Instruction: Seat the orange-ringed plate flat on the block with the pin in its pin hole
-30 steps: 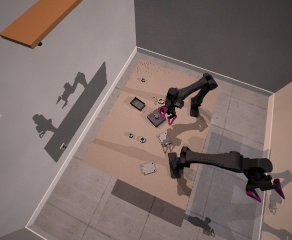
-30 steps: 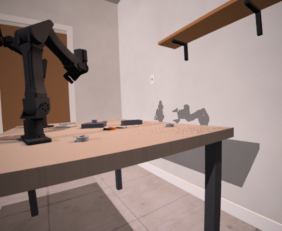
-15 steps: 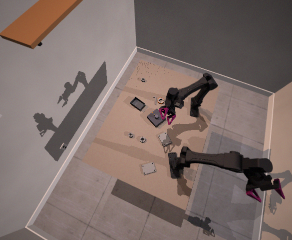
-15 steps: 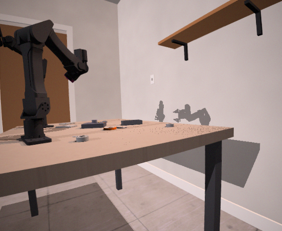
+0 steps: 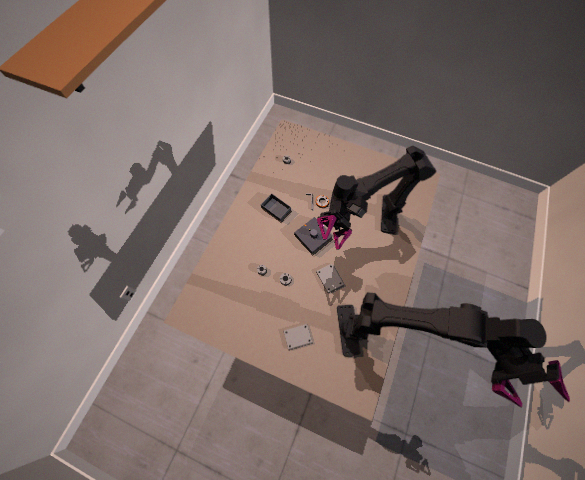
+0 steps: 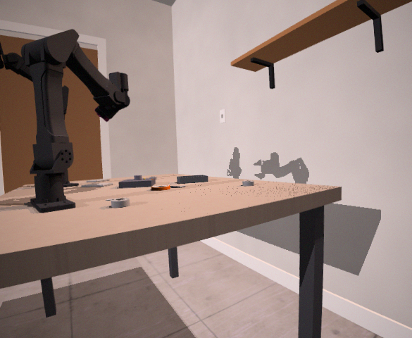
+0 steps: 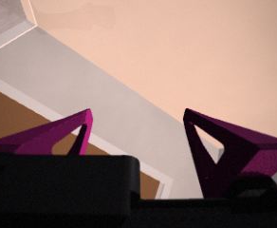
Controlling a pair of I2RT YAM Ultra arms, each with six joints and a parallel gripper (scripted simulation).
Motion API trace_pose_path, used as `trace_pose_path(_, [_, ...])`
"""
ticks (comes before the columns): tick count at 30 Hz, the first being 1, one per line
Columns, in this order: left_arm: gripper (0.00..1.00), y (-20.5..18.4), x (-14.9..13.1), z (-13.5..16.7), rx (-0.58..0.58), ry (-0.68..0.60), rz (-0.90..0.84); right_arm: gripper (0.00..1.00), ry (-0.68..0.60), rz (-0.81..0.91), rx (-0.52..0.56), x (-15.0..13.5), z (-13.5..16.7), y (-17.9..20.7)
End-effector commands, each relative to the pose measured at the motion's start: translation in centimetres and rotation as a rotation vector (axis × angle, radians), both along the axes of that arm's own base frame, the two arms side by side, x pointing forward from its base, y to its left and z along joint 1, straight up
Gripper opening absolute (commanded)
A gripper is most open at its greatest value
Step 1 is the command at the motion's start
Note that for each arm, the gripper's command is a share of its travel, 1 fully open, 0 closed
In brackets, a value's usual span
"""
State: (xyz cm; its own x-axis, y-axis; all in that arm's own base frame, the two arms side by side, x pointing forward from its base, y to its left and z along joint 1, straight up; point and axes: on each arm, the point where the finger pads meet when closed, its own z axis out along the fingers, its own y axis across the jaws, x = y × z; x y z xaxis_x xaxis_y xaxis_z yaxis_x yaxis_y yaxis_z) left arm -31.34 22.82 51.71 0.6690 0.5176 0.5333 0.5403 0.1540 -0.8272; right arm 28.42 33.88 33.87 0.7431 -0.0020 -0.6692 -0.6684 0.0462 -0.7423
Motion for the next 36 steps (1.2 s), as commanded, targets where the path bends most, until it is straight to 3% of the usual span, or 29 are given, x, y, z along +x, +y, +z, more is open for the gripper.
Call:
trace_pose_path(1, [1.0,0.8,1.6,0.7,-0.015,0.083,-0.036,0.8,0.029,-0.044,0.007,1.2,1.3,-0.3])
trace_pose_path(2, [1.0,1.2,2.0,0.9,-0.021,0.103,-0.049,0.8,0.07,-0.055,-0.012,2.0,0.0,-0.1])
trace_pose_path(6, [1.0,3.5,3.5,0.7,-0.054,0.188,-0.117,0.8,0.13,-0.11,-0.018,2.8,0.6,-0.9])
trace_pose_path(10, [1.0,5.8,5.6,0.6,-0.077,0.267,-0.191,0.8,0.242,-0.166,-0.058,4.6,-1.9,-1.3])
trace_pose_path(15, [1.0,7.5,7.5,0.5,-0.089,0.326,-0.253,0.8,0.243,-0.199,-0.04,4.5,0.1,-2.2])
trace_pose_path(17, [1.0,8.6,9.0,0.4,-0.096,0.371,-0.3,0.8,0.348,-0.238,-0.088,6.5,-3.4,-2.1])
trace_pose_path(27, [1.0,13.4,17.6,-0.2,-0.111,0.623,-0.522,0.8,0.587,-0.418,-0.139,9.9,-6.4,-5.0])
trace_pose_path(29, [1.0,13.4,17.6,-0.2,-0.111,0.623,-0.522,0.8,0.587,-0.418,-0.139,9.9,-6.4,-5.0])
trace_pose_path(30, [1.0,13.8,18.6,-0.2,-0.108,0.651,-0.546,0.8,0.595,-0.433,-0.133,9.8,-5.8,-5.3])
trace_pose_path(32, [1.0,14.6,20.8,-0.5,-0.105,0.702,-0.596,0.8,0.668,-0.471,-0.162,10.8,-8.0,-5.8])
trace_pose_path(36, [1.0,15.6,25.2,-1.0,-0.087,0.815,-0.694,0.8,0.771,-0.56,-0.178,11.9,-9.4,-7.6])
